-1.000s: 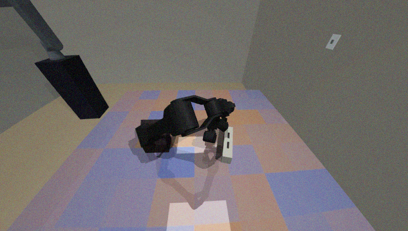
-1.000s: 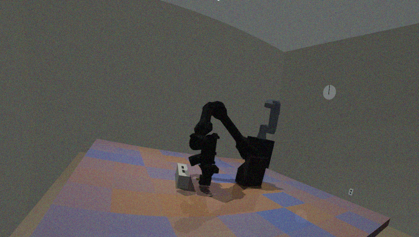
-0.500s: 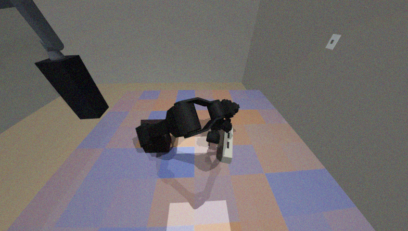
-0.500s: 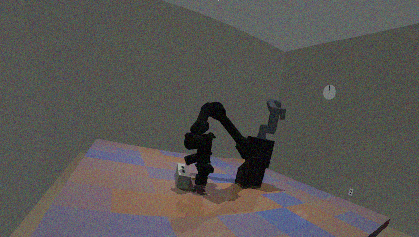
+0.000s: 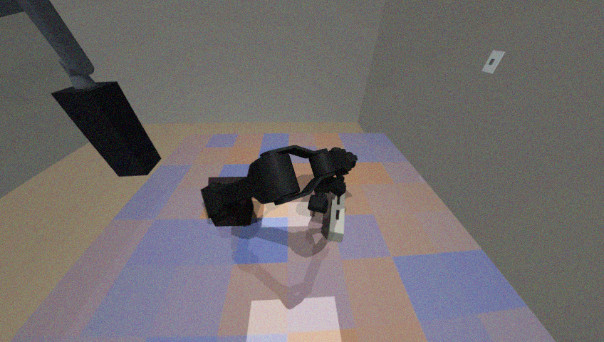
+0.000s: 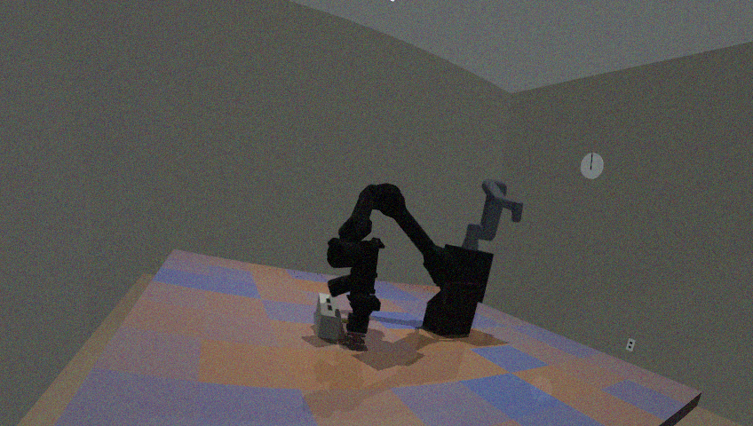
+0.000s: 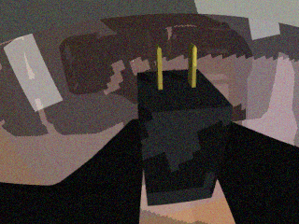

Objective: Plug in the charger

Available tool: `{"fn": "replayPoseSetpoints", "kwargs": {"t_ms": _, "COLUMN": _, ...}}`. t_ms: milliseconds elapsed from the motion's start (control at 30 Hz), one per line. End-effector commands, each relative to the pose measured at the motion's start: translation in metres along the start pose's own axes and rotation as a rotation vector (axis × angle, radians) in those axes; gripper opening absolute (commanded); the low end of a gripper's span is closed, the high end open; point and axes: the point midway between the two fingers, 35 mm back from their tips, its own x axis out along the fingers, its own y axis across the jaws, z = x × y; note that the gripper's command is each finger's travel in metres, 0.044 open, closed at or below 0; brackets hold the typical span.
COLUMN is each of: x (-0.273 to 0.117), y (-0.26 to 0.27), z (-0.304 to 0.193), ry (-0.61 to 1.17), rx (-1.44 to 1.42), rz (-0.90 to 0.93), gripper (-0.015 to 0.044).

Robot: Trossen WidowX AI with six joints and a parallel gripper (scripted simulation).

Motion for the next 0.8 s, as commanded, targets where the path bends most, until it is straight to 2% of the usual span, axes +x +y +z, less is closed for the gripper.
{"fn": "replayPoseSetpoints", "kwargs": {"t_ms": 0, "x": -0.0008, "y": -0.0001, "z": 0.0016, "ry": -0.003, "rx": -0.004, "rz": -0.002, "gripper": 0.0}}
{"fn": "replayPoseSetpoints", "kwargs": {"t_ms": 767, "x": -0.0014, "y": -0.0002, "z": 0.005, "ry": -0.004, "rx": -0.004, "rz": -0.002, "gripper": 0.0}}
